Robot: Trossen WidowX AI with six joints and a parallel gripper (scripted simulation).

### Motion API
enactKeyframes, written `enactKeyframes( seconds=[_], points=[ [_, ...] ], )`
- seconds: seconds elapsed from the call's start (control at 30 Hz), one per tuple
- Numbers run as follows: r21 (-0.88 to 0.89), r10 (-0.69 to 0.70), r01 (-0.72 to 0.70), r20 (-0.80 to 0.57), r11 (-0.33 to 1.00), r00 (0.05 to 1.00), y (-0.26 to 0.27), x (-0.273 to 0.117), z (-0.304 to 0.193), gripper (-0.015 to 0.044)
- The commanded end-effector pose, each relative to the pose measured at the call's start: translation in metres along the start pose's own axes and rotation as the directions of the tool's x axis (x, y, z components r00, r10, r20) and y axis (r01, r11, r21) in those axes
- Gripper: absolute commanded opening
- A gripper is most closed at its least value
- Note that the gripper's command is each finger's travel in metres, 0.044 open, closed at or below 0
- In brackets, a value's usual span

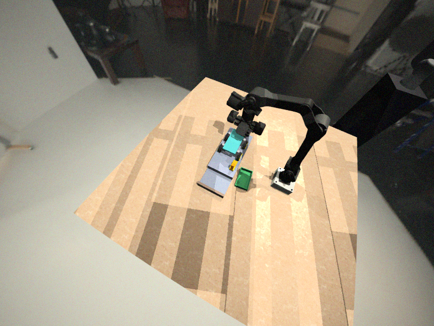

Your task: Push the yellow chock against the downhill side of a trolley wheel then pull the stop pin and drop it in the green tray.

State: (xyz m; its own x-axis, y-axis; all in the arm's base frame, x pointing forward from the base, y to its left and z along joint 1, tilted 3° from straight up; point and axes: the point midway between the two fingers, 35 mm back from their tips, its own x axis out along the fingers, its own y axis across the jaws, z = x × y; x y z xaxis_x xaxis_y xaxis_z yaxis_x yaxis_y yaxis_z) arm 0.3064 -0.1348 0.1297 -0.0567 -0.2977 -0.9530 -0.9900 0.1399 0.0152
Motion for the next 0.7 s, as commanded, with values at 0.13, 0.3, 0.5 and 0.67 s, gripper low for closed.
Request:
enactKeyframes(
  seconds=[0.13, 0.3, 0.5, 0.67],
  points=[
    [-0.007, 0.011, -0.011, -0.004, 1.000, 1.000, 0.001, 0.014, 0.000, 0.0190],
    [-0.007, 0.011, -0.011, -0.004, 1.000, 1.000, 0.002, 0.020, 0.000, 0.0190],
    [-0.007, 0.011, -0.011, -0.004, 1.000, 1.000, 0.003, 0.027, 0.000, 0.0190],
    [-0.007, 0.011, -0.011, -0.004, 1.000, 1.000, 0.004, 0.030, 0.000, 0.0190]
  ],
)
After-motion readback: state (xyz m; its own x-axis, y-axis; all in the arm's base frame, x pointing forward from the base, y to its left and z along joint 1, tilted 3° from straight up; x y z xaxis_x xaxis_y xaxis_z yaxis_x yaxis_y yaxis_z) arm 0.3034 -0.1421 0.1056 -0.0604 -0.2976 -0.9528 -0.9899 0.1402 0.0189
